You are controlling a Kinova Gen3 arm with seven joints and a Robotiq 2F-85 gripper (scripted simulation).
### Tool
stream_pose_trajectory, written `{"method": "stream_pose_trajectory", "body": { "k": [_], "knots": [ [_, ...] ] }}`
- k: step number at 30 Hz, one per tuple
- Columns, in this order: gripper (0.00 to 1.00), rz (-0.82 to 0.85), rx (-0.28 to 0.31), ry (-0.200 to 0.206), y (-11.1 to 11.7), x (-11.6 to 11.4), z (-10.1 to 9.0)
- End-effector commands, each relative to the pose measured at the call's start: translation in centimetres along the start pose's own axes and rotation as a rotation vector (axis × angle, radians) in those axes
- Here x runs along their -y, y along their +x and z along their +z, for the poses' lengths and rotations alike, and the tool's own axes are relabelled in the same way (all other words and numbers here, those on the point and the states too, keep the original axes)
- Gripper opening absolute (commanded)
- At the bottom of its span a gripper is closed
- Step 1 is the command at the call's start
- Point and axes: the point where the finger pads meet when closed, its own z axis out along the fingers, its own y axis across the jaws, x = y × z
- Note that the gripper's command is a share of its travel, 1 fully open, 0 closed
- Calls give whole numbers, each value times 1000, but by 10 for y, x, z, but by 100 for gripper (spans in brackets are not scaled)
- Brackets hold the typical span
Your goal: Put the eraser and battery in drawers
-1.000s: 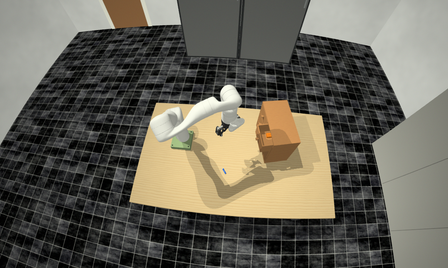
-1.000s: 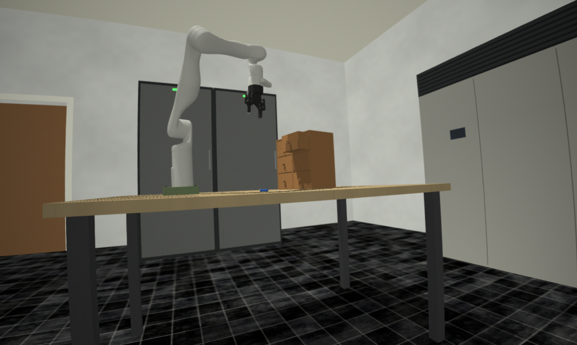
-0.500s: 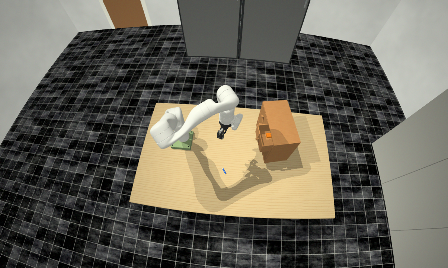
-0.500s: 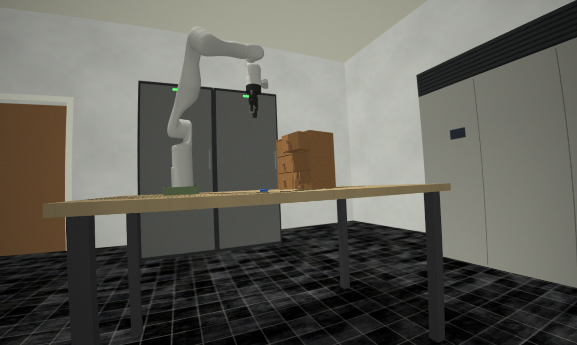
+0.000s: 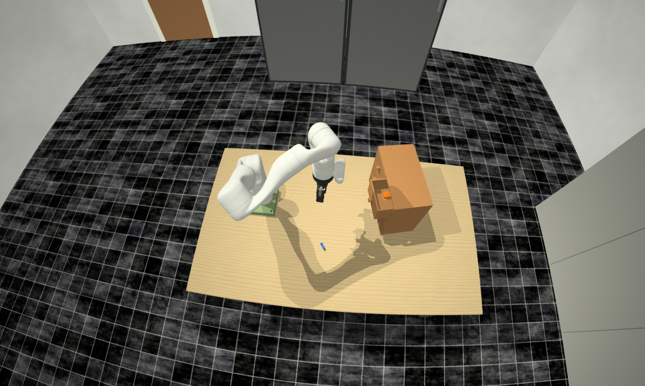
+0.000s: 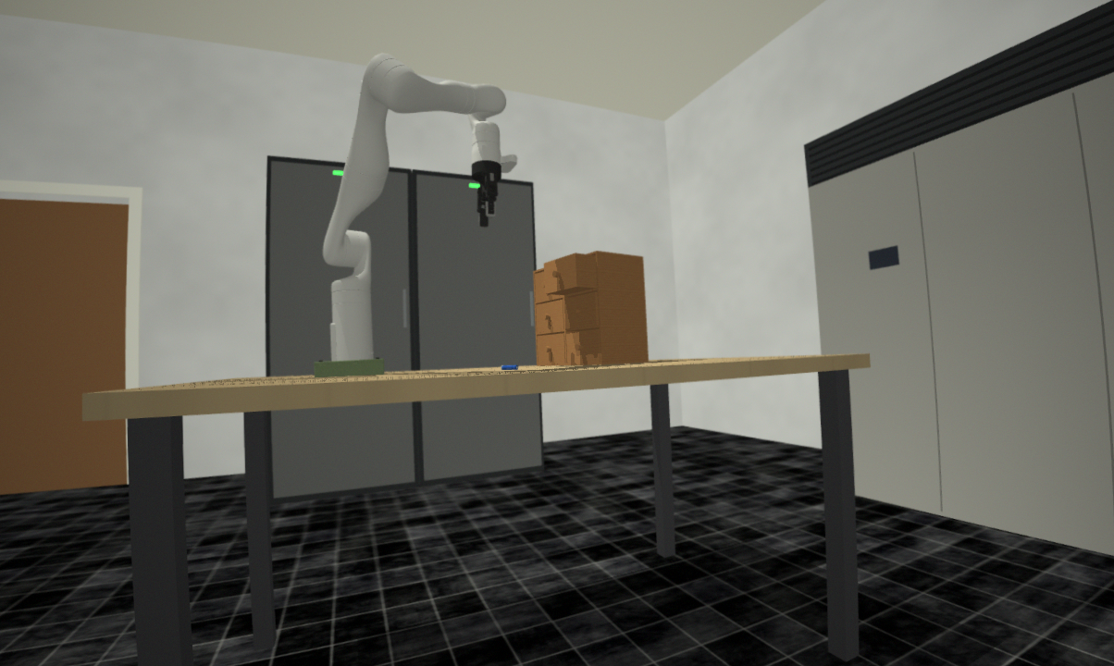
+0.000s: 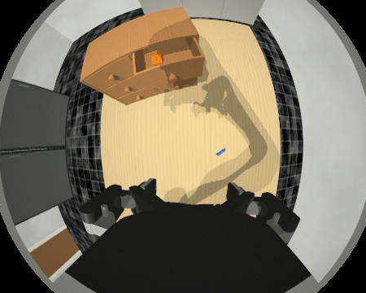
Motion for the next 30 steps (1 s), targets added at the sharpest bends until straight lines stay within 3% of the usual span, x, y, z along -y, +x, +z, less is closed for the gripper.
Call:
{"method": "stream_pose_trajectory", "body": {
  "k": [1,17,30],
  "knots": [
    [100,-44,0,4,-1,0,1],
    [100,-229,-9,-8,-4,-2,0],
    [100,-275,-11,-11,-5,-3,-1]
  ]
}}
